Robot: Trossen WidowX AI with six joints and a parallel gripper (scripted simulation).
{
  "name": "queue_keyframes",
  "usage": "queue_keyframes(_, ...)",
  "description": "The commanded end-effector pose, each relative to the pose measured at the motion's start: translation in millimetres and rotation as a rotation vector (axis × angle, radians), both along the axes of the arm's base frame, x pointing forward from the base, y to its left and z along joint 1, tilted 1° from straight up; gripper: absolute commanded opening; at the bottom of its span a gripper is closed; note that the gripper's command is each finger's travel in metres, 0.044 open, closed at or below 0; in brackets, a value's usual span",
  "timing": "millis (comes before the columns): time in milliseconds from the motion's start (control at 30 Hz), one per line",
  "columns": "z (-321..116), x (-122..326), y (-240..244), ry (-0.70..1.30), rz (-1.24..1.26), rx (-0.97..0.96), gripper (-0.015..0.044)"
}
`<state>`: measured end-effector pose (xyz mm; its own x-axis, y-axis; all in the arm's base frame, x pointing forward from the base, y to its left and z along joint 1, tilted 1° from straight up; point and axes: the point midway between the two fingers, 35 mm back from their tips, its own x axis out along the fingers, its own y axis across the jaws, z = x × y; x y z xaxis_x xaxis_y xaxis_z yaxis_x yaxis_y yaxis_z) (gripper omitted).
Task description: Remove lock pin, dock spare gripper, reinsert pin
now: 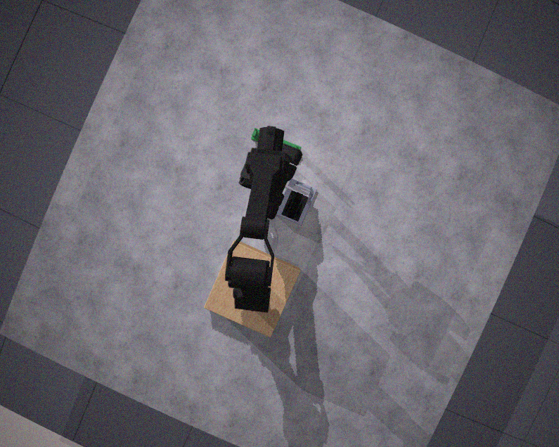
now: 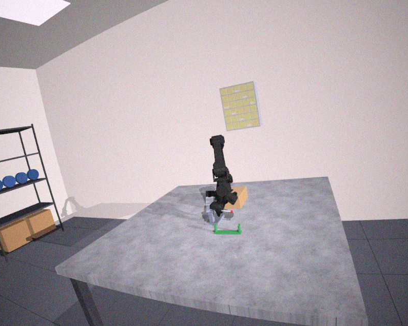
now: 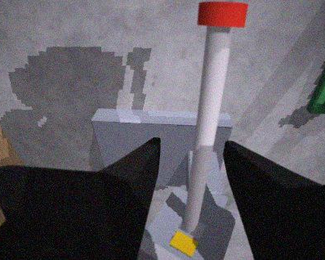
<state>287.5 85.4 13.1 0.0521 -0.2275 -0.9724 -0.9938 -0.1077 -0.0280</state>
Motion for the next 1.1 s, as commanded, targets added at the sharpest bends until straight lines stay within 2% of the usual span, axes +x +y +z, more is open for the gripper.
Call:
queue_keyframes(0, 1, 0, 1, 0.000, 0.000, 0.000, 0.0200)
queue_keyframes(1067, 70, -5, 51, -0.003, 0.011, -0.005, 0.0200)
